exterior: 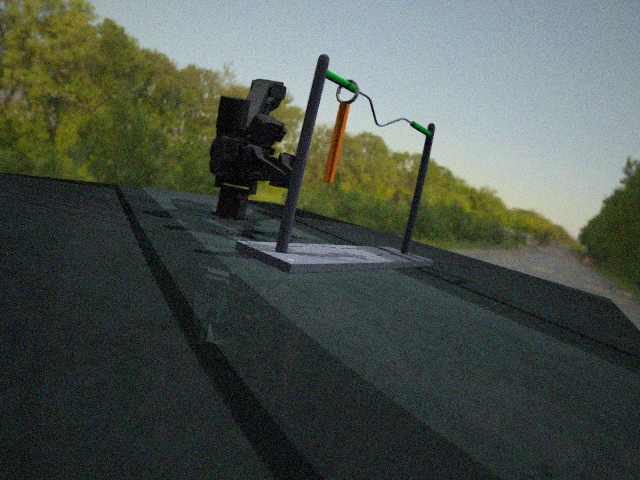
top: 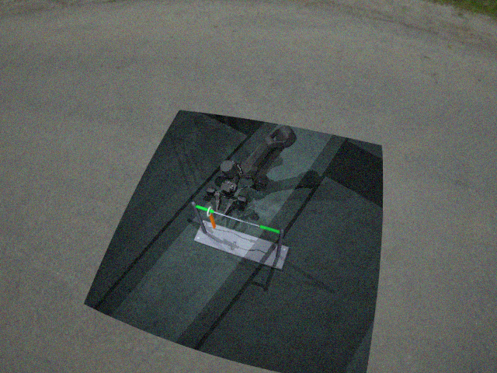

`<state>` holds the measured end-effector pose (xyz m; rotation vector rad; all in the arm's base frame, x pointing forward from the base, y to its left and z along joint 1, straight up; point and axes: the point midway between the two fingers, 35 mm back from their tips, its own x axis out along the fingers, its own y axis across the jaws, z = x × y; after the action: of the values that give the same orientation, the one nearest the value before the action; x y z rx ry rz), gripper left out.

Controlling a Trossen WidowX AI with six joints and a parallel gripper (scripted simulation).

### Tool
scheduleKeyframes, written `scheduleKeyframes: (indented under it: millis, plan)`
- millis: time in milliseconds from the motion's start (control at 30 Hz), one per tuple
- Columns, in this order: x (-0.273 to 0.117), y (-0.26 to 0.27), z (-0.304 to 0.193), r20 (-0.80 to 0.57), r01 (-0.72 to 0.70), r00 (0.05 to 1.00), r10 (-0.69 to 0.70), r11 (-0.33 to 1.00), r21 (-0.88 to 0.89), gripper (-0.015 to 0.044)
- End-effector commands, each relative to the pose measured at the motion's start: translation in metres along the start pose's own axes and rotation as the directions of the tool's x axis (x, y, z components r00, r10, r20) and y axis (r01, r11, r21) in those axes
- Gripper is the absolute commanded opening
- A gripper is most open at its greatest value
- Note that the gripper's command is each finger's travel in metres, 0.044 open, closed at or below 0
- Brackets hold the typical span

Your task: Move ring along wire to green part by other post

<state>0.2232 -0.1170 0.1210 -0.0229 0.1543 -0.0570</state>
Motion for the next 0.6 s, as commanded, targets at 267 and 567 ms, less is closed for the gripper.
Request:
scheduleKeyframes:
  millis: [267, 567]
  plan:
    - [0.030, 0.002, 0.035, 0.079, 0.027, 0.996, -0.029, 0.999, 0.021, 0.0160]
    - [0.038, 0.000, 0.037, 0.080, 0.027, 0.996, -0.029, 0.999, 0.020, 0.0160]
